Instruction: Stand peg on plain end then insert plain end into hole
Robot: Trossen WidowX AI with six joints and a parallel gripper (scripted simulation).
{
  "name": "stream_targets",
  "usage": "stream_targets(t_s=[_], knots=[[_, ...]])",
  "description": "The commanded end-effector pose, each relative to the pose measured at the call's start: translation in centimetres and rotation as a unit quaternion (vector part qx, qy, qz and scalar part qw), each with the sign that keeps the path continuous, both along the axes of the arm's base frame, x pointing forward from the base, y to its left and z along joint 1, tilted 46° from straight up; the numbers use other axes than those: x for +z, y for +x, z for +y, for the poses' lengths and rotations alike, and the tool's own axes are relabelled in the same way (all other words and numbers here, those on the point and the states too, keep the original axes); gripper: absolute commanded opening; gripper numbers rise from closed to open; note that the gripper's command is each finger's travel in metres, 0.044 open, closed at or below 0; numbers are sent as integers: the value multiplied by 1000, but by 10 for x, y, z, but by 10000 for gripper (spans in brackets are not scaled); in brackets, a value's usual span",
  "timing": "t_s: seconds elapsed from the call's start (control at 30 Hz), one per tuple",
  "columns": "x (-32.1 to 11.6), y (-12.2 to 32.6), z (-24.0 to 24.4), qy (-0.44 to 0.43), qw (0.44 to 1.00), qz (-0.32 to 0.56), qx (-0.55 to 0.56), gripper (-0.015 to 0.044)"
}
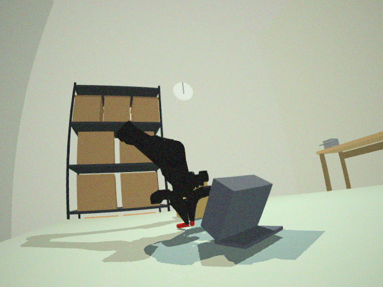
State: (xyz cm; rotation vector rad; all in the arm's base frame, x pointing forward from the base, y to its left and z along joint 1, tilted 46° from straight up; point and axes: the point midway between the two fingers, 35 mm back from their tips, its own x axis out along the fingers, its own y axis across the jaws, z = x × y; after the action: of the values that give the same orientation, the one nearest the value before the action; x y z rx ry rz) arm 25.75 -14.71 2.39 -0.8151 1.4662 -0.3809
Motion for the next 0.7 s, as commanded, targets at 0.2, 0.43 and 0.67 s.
stream_targets(t_s=[0.2, 0.43, 0.67], knots=[[3, -5, 4, 12, 999, -27, 31, 49], [7, -8, 6, 20, 997, -48, 52, 49], [10, -11, 8, 27, 995, -68, 73, 49]])
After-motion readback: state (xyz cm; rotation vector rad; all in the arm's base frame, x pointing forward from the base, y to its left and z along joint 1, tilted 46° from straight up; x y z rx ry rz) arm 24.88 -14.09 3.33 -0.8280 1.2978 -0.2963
